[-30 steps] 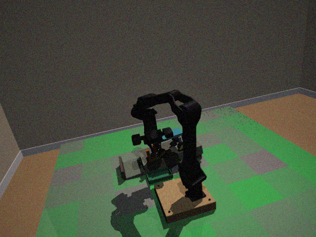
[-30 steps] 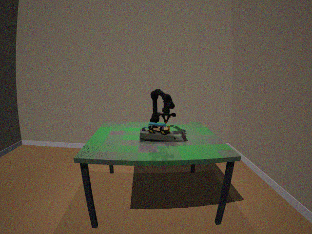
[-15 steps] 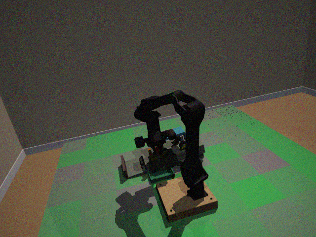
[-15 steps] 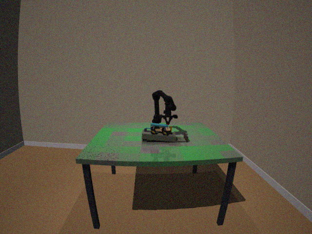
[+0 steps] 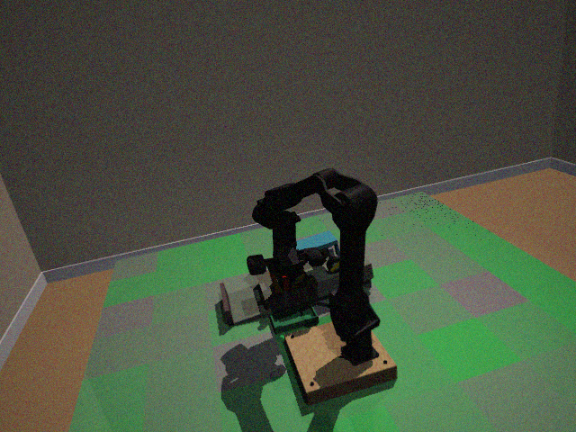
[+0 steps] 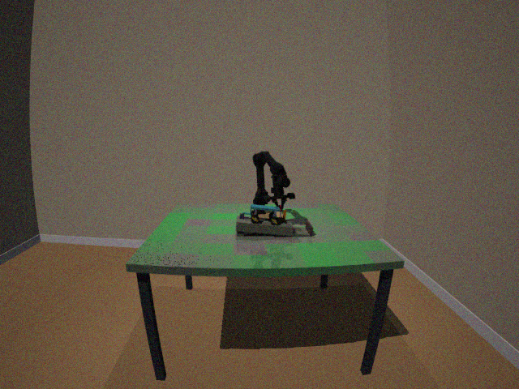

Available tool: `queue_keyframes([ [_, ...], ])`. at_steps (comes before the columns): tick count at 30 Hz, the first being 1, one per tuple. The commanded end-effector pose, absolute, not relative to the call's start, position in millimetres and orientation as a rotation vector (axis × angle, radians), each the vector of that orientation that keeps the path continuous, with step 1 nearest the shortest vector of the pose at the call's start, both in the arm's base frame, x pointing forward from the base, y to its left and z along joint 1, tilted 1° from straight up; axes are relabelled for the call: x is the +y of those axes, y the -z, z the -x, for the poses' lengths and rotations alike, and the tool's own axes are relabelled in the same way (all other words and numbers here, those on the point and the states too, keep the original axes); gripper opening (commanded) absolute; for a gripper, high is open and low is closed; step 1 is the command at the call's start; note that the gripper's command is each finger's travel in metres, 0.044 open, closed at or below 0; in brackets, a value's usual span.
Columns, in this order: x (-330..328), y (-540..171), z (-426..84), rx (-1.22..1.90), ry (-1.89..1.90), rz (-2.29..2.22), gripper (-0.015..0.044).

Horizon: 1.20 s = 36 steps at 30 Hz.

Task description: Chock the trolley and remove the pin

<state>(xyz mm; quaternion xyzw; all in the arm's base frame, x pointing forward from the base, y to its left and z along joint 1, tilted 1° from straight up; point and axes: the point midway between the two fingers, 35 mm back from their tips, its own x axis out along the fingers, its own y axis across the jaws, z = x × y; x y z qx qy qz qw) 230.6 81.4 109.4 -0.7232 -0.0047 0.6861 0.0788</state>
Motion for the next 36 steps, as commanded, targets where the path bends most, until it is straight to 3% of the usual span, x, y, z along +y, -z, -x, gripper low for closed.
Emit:
queue_keyframes([
  [1, 87, -96, -231, -0.078, -2.028, 2.142, 0.0],
  [18, 105, -61, -233, -0.085, -2.024, 2.14, 0.0],
  [25, 102, -61, -233, -0.084, -2.025, 2.14, 0.0184],
  [36, 95, -59, -233, -0.084, -2.025, 2.14, 0.019],
])
